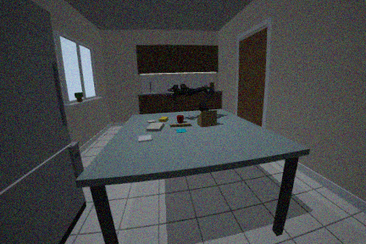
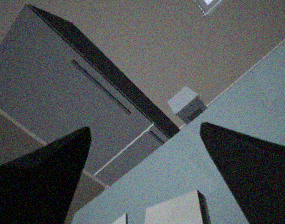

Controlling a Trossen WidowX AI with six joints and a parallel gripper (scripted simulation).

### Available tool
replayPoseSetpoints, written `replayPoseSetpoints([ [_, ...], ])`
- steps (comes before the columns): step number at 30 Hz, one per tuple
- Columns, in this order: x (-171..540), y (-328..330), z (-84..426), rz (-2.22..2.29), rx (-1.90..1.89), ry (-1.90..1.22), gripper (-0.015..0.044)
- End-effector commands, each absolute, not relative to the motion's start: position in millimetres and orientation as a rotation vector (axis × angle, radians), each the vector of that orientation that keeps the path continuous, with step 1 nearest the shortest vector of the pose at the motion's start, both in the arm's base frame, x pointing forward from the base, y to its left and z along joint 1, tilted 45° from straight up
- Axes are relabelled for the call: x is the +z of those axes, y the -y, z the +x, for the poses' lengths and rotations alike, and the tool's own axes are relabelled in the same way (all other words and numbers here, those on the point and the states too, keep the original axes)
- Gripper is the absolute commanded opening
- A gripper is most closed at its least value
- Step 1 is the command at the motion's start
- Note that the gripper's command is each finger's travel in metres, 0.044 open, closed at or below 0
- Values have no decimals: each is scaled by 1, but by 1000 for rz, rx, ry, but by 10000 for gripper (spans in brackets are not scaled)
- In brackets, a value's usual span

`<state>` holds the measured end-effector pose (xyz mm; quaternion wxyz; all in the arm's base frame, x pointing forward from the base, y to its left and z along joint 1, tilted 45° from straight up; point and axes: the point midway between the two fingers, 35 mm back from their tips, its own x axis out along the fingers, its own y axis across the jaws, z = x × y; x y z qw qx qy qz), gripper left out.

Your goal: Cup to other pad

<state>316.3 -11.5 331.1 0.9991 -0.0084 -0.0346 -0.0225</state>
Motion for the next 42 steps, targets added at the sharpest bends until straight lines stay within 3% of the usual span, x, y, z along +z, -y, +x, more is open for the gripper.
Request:
replayPoseSetpoints([
  [1,327,12,318,-22,-50,50,374],
  [5,248,17,330,-178,-122,-342,269],
  [10,165,25,305,-465,-136,-828,148],
  [20,121,56,210,-1262,112,-1697,148],
  [42,122,59,213,-1307,135,-1734,148],
])
